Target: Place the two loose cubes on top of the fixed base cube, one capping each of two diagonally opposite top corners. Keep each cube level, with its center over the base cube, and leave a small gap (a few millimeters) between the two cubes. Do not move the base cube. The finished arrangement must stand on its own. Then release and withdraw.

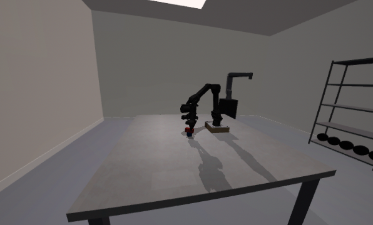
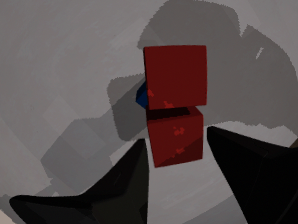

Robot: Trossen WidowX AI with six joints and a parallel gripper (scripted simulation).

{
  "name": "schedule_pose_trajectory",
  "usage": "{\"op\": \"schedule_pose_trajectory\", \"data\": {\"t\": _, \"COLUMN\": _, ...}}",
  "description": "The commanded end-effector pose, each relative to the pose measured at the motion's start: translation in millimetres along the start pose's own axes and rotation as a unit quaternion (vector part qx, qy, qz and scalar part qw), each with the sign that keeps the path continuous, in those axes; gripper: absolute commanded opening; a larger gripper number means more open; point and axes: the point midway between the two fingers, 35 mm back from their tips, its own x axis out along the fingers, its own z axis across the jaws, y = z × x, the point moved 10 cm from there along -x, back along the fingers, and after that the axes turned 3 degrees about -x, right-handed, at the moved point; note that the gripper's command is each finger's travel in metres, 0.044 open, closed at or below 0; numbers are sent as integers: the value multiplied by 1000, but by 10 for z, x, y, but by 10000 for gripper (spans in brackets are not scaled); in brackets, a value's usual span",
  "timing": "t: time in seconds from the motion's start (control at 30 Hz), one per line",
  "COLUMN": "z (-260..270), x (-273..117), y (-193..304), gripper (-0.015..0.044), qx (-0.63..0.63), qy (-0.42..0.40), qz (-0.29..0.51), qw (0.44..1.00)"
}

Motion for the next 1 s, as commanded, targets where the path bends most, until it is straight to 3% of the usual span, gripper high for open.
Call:
{"op": "schedule_pose_trajectory", "data": {"t": 0.0, "z": 5, "x": -81, "y": -6, "gripper": 205, "qx": 0, "qy": -2, "qz": -2, "qw": 1000}}
{"op": "schedule_pose_trajectory", "data": {"t": 0.97, "z": 5, "x": -559, "y": -4, "gripper": 205, "qx": 0, "qy": -2, "qz": -2, "qw": 1000}}
